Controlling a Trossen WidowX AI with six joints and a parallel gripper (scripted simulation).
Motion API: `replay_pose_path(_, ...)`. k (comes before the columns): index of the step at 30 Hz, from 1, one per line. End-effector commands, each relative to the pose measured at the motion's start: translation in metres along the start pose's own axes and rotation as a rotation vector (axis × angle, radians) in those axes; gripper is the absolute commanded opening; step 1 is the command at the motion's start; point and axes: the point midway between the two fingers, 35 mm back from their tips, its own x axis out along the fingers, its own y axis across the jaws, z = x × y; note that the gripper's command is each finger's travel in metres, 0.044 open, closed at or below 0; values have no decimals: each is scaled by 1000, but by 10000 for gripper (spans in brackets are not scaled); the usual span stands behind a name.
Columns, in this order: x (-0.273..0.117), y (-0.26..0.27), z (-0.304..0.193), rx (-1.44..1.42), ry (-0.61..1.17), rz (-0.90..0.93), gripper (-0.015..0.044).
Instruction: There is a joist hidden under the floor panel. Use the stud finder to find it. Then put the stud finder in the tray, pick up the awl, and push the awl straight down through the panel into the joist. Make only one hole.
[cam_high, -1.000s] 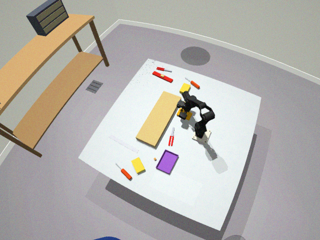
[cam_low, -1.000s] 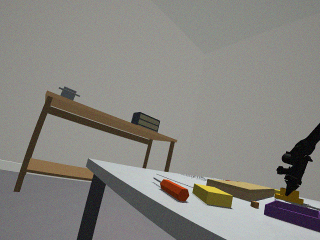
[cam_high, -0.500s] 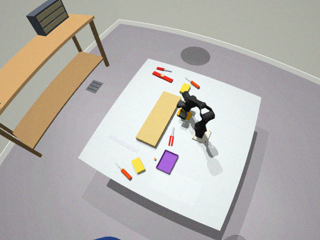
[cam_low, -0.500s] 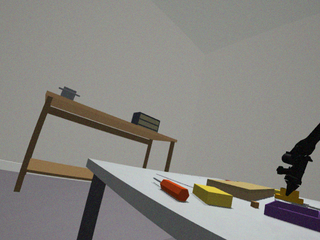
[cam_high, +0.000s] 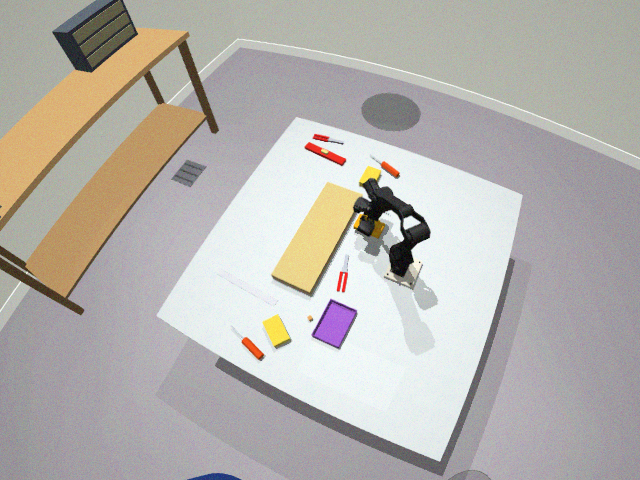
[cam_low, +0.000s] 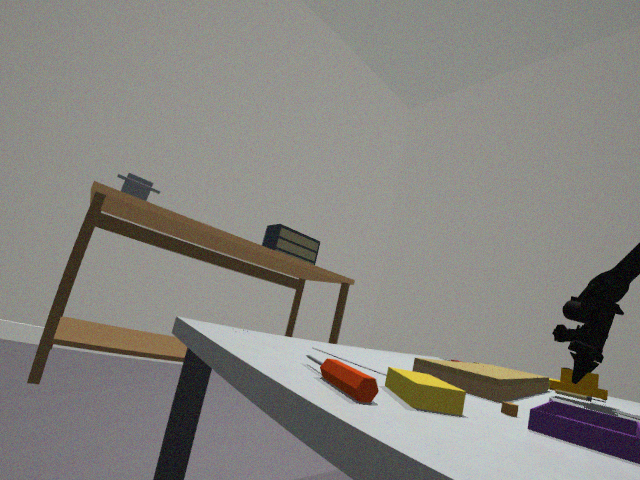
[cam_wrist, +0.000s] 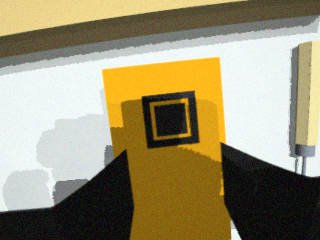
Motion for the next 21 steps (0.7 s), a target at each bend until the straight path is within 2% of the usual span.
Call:
replay_pose_path(1, -17, -2, 8, -8, -15, -9, 0)
replay_pose_path(13, -76, 1, 20, -8, -14, -9, 0)
replay_pose_path(21, -81, -5, 33, -9, -15, -9, 0)
